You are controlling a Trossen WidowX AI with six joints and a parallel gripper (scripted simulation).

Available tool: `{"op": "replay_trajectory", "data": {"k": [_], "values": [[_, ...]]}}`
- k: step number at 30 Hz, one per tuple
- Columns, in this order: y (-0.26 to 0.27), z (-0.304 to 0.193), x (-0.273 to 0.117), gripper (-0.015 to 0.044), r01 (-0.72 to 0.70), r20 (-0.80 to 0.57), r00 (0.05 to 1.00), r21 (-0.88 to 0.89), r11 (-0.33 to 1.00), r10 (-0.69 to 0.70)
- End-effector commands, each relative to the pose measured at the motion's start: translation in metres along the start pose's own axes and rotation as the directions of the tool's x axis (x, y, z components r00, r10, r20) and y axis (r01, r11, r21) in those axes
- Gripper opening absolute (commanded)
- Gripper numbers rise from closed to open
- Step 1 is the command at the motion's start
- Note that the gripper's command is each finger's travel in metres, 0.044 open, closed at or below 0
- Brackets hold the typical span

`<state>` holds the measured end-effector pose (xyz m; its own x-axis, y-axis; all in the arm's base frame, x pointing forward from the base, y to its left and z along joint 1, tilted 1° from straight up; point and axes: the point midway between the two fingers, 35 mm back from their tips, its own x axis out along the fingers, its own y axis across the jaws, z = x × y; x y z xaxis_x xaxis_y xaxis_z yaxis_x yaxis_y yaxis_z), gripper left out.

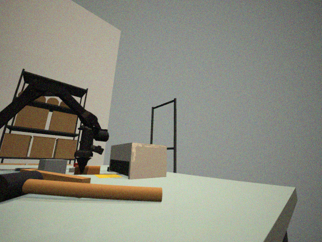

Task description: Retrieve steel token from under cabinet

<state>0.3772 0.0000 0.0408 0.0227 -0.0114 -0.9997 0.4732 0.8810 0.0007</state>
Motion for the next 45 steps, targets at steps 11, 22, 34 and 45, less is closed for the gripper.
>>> {"op": "replay_trajectory", "data": {"k": [11, 22, 34, 45], "values": [[0.0, -0.016, 0.001, 0.0, 0.005, 0.001, 1.0, 0.003, 1.0, -0.005], [0.001, -0.028, 0.001, 0.0, 0.005, 0.0, 1.0, 0.003, 1.0, -0.005], [0.001, -0.043, 0.001, 0.0, 0.005, -0.001, 1.0, 0.003, 1.0, -0.005], [0.001, -0.056, 0.001, 0.0, 0.004, -0.002, 1.0, 0.003, 1.0, -0.004]]}}
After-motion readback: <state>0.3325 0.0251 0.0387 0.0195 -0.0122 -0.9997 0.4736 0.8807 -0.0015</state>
